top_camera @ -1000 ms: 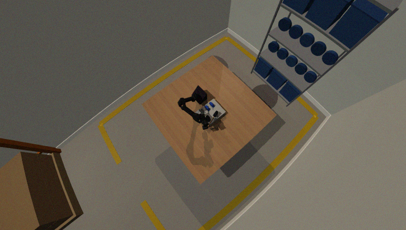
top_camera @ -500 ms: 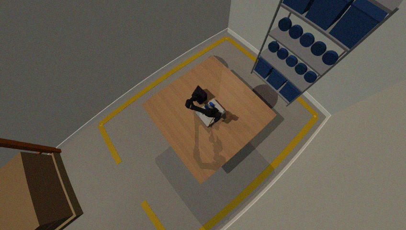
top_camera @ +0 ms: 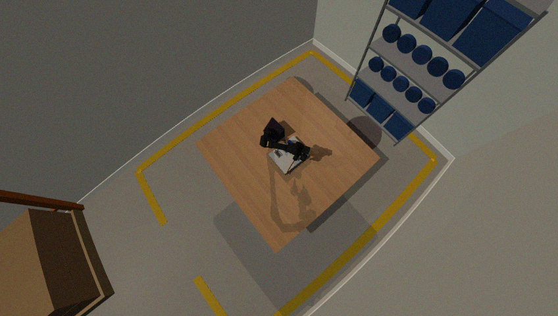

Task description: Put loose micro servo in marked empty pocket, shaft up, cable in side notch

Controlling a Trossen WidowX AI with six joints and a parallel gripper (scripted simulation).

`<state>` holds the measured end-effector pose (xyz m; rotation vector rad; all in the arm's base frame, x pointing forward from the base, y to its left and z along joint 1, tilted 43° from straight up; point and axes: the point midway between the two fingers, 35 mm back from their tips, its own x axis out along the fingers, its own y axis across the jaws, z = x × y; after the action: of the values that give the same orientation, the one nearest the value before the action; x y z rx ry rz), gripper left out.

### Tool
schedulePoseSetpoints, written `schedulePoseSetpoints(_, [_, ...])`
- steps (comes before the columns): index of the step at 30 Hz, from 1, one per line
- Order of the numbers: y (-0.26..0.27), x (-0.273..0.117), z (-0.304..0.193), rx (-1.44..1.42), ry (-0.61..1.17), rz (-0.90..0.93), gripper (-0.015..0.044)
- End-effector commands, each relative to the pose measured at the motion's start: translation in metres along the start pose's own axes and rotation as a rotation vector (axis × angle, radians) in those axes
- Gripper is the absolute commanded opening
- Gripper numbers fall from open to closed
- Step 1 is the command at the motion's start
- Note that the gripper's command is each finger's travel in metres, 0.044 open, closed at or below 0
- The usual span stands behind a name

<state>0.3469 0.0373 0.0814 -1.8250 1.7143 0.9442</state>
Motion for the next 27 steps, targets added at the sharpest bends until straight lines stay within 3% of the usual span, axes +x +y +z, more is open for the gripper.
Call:
schedulePoseSetpoints(1, [0.003, 0.014, -0.001, -0.006, 0.006, 0.015, 0.0440])
schedulePoseSetpoints(19, [0.003, 0.034, -0.001, -0.006, 0.007, 0.015, 0.0440])
schedulePoseSetpoints(27, [0.003, 0.034, -0.001, -0.006, 0.007, 0.015, 0.0230])
